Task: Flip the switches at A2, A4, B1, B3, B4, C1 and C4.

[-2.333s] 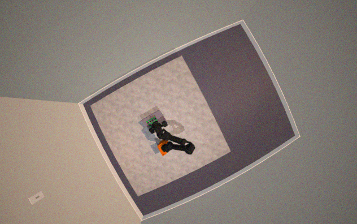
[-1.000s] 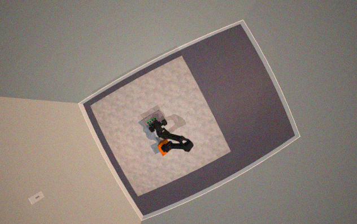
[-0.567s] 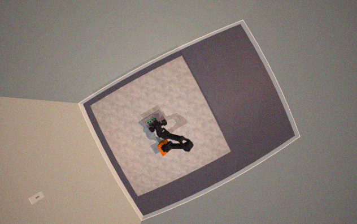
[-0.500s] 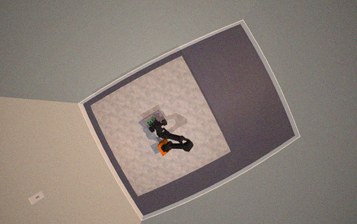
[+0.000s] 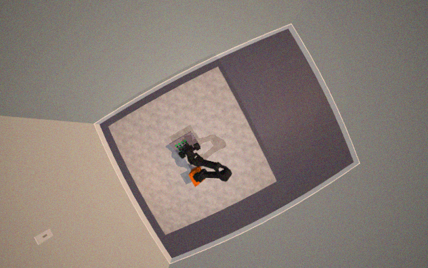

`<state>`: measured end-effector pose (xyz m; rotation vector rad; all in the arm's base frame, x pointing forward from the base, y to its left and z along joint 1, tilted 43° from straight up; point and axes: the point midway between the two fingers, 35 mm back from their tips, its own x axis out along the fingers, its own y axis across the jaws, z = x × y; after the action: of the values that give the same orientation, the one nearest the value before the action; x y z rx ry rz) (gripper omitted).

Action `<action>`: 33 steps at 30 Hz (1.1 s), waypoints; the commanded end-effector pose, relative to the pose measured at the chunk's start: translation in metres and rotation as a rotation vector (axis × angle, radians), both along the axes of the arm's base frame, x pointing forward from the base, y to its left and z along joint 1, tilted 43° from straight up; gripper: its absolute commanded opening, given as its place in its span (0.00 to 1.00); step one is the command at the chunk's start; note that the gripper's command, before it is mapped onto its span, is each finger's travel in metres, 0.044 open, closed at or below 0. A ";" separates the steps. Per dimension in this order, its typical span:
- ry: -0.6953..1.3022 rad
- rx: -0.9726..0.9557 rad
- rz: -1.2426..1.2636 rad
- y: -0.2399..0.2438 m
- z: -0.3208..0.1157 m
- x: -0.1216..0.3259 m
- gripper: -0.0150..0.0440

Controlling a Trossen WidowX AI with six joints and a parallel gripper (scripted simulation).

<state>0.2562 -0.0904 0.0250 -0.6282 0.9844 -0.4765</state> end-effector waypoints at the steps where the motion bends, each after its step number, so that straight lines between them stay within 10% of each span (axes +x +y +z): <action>1: 0.012 0.000 0.005 0.000 -0.003 -0.001 0.25; 33: 0.012 -0.001 0.005 -0.003 -0.006 0.001 0.25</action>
<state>0.2580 -0.0931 0.0228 -0.6286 0.9827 -0.4776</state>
